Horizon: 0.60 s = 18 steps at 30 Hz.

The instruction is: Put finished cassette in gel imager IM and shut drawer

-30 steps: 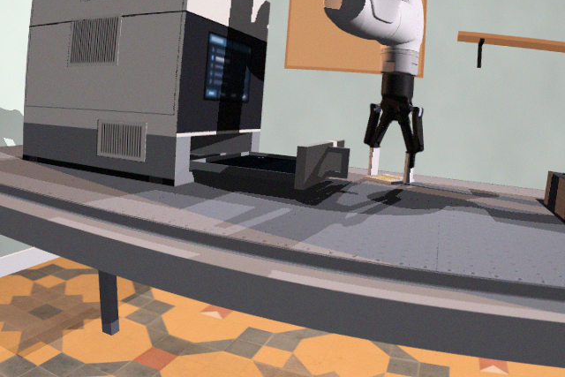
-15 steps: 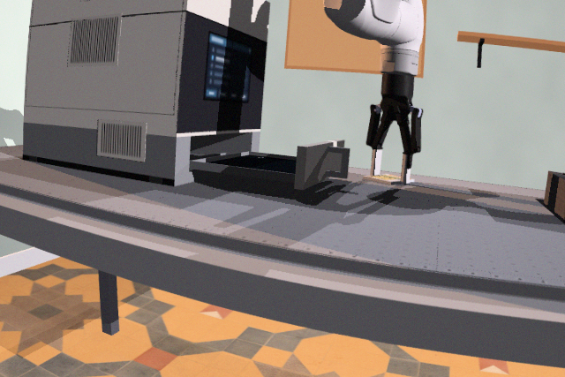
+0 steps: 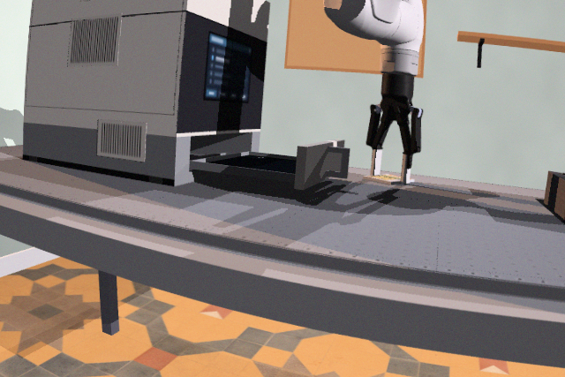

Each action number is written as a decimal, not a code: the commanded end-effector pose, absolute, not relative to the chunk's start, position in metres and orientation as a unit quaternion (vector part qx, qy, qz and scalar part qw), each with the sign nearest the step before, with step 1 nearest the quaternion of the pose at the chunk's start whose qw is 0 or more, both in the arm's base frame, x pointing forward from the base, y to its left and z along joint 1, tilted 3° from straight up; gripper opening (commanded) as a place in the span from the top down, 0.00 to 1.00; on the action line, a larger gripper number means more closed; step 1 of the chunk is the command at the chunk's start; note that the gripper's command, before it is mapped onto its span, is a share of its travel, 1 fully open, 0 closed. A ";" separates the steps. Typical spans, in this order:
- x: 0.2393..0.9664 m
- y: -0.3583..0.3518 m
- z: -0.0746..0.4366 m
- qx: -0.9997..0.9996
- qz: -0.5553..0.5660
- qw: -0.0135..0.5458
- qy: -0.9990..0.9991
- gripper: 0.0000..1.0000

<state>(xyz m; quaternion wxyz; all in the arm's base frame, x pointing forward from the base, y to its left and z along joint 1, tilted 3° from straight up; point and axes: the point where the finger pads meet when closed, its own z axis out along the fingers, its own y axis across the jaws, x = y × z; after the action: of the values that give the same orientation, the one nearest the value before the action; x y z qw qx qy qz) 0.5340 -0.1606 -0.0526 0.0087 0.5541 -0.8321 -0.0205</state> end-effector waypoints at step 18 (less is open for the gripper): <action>0.535 -0.161 -0.031 0.554 -0.021 0.009 -0.832 0.90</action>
<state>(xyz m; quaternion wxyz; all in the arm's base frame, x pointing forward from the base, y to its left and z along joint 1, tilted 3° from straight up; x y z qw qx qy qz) 0.5347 -0.1610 -0.0336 0.0087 0.5541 -0.8321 -0.0205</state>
